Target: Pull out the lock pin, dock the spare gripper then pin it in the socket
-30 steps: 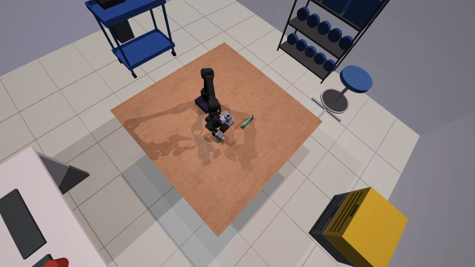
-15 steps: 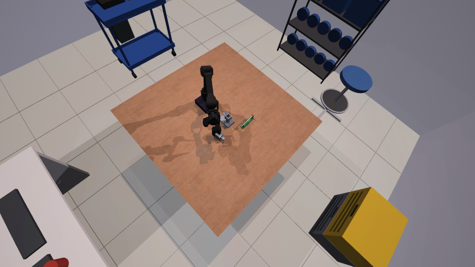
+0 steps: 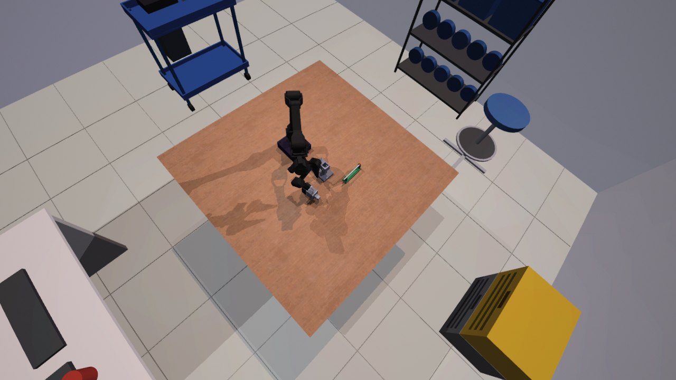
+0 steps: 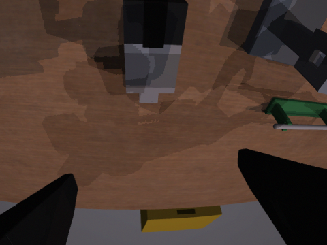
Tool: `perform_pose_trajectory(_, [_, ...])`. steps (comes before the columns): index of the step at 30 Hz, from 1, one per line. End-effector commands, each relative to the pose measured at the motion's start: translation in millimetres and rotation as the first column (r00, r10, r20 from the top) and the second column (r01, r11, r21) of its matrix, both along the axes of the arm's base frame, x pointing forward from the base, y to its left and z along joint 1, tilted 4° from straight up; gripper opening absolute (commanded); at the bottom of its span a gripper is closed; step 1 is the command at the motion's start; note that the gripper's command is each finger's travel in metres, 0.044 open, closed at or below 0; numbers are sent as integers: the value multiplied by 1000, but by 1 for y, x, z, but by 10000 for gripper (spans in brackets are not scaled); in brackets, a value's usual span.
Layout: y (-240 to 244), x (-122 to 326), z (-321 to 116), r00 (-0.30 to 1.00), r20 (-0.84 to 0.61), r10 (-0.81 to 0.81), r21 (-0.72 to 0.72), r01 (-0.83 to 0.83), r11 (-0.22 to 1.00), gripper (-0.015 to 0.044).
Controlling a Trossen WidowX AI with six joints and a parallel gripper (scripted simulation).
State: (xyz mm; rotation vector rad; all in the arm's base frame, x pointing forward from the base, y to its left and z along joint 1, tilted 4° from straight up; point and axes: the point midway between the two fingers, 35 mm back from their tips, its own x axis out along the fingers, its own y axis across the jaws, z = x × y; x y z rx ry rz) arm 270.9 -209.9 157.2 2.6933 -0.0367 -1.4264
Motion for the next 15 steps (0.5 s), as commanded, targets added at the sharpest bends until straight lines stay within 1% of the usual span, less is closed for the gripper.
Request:
perform_pose_trajectory(1, [1,-1,-1,998,15,-59,49,59,997,440])
perform_pose_trajectory(8, [1,1,-8,998,15,-63,50,63,997,440])
perform_pose_trajectory(15, [-2,6,-49,996,10,-88,59,88,994,440])
